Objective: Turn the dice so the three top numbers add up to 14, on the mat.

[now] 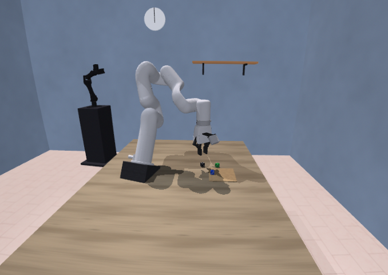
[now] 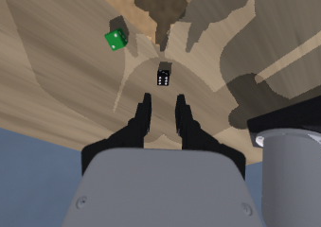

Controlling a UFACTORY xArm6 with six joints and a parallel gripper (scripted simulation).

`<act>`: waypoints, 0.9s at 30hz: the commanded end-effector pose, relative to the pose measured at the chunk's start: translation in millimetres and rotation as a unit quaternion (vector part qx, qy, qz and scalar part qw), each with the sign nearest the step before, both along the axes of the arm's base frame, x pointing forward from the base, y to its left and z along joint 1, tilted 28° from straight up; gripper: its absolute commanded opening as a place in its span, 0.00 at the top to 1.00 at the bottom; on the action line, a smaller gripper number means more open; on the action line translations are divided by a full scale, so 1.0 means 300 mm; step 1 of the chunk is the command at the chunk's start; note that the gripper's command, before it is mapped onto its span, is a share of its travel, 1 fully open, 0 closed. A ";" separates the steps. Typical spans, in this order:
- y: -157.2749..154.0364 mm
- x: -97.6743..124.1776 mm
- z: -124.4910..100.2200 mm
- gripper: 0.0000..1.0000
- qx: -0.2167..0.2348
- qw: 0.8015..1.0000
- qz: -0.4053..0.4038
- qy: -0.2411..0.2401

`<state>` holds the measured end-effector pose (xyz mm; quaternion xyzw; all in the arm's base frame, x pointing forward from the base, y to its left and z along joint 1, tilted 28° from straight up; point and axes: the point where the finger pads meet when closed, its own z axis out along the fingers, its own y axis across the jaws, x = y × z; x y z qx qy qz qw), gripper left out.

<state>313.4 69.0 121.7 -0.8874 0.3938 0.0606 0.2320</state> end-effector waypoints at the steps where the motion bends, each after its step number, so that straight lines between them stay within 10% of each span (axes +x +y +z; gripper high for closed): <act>1: 0.003 0.004 -0.004 0.64 0.000 1.000 0.000 -0.002; 27: 0.053 0.011 -0.094 0.64 -0.001 1.000 0.000 -0.002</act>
